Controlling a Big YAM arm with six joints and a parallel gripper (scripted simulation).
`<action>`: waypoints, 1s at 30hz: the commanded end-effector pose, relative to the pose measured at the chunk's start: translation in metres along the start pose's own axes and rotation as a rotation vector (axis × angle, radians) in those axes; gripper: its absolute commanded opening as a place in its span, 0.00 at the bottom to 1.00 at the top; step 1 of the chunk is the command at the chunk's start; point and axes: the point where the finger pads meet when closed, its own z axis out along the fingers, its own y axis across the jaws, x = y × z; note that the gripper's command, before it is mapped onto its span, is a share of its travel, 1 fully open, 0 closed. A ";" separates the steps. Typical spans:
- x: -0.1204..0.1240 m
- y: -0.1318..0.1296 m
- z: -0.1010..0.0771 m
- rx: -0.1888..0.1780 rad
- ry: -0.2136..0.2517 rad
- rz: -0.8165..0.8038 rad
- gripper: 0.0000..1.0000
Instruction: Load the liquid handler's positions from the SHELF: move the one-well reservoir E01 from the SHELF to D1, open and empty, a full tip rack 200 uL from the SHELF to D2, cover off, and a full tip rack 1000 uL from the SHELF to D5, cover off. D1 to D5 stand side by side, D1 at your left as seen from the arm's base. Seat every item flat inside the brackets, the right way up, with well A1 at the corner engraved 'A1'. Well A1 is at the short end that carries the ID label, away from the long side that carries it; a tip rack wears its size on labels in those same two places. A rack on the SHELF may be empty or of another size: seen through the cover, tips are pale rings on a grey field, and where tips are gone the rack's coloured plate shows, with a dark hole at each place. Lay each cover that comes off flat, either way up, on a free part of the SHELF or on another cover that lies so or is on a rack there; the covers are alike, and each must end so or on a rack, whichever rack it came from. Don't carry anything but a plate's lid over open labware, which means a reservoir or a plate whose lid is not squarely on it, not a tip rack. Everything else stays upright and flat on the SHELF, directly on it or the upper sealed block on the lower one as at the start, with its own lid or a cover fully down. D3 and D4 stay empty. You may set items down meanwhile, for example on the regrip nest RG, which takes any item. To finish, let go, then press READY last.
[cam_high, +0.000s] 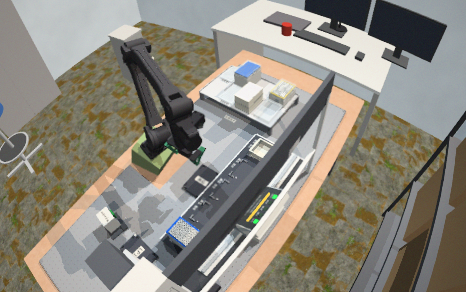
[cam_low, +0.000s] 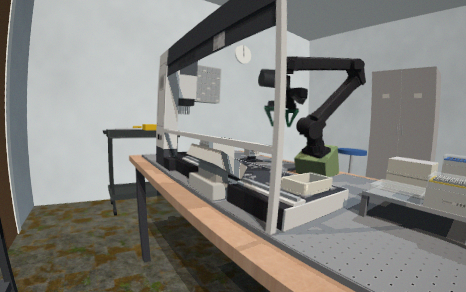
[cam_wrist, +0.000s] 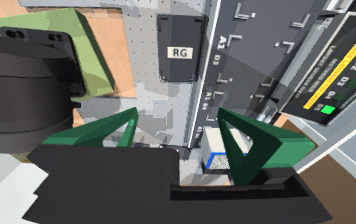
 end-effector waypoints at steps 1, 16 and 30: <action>-0.016 -0.013 -0.012 0.052 -0.006 0.072 1.00; -0.086 -0.024 -0.020 0.054 -0.036 0.085 1.00; -0.152 -0.029 -0.024 0.052 -0.063 0.096 1.00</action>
